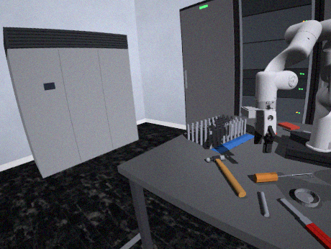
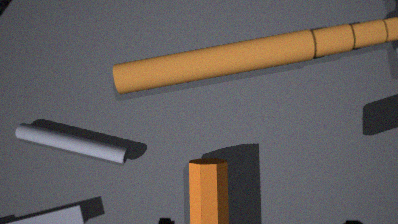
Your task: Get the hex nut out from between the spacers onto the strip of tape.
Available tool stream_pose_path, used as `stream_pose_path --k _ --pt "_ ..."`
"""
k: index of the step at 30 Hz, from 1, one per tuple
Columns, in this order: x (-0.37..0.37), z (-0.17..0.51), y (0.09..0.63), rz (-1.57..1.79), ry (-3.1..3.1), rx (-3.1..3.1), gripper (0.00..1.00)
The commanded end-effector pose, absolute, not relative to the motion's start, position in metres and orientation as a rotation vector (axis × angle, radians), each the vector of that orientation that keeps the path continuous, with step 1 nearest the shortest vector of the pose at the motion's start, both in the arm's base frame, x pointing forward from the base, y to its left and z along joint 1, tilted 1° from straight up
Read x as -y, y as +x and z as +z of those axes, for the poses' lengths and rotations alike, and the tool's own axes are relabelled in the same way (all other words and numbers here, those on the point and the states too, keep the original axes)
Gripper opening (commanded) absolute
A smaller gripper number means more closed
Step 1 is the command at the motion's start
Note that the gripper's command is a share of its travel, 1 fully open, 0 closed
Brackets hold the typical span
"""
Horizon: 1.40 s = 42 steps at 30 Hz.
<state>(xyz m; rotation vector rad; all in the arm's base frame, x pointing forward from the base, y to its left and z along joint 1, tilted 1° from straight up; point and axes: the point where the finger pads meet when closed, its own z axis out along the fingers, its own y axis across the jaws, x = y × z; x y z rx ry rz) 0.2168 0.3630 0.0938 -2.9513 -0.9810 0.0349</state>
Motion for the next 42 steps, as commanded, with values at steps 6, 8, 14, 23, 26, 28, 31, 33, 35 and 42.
stream_pose_path --k 6,8,14,23,26,28,31,33,35,42 --pt "-0.365 0.087 0.186 0.014 -2.963 1.053 1.00" --pt "-0.365 0.087 0.185 0.014 -2.963 1.054 1.00" --pt "-0.365 0.087 0.185 0.014 -2.963 1.054 1.00" --pt "-0.365 0.087 0.185 0.014 -2.963 1.054 0.65" --pt "-0.365 0.087 0.185 0.014 -2.963 1.054 0.65" --pt "-0.365 0.086 0.185 0.014 -2.963 1.054 0.65" --pt "-0.365 0.083 0.185 0.014 -2.964 1.052 0.65" --pt "-0.365 0.079 0.185 0.014 -2.964 1.052 0.65" --pt "-0.366 0.074 0.185 0.014 -2.964 1.052 0.65" --pt "-0.366 0.051 0.185 0.014 -2.964 1.052 0.65"
